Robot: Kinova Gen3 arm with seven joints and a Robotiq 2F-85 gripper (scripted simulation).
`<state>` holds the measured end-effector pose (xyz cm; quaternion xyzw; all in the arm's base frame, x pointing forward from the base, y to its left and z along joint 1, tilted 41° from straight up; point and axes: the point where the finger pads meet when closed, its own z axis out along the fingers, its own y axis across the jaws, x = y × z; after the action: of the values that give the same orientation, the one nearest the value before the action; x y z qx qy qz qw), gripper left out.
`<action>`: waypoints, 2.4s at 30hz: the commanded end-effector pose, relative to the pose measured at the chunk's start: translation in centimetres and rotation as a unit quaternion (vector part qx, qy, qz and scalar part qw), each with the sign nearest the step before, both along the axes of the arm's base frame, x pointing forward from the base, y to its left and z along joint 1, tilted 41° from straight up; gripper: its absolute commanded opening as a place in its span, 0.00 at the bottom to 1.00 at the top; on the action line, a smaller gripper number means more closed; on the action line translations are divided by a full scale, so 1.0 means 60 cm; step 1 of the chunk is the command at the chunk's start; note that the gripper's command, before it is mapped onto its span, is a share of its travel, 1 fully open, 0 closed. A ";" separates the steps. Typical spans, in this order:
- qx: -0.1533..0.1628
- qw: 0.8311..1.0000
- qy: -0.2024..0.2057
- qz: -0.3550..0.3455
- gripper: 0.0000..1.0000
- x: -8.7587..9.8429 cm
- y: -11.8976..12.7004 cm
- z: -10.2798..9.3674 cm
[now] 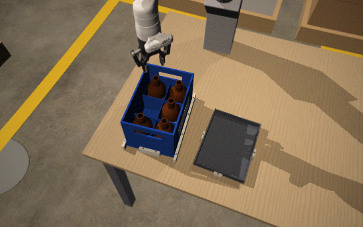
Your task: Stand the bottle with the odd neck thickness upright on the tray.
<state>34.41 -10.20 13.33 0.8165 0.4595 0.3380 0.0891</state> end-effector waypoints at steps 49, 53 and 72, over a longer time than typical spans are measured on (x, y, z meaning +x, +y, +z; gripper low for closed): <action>0.002 1.000 -0.001 -0.003 0.64 0.037 0.010 -0.054; 0.002 1.000 -0.001 -0.003 0.64 0.037 0.010 -0.055; 0.002 1.000 -0.001 -0.003 0.64 0.037 0.010 -0.055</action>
<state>36.62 -9.59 10.04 0.8177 0.4563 0.3395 0.0885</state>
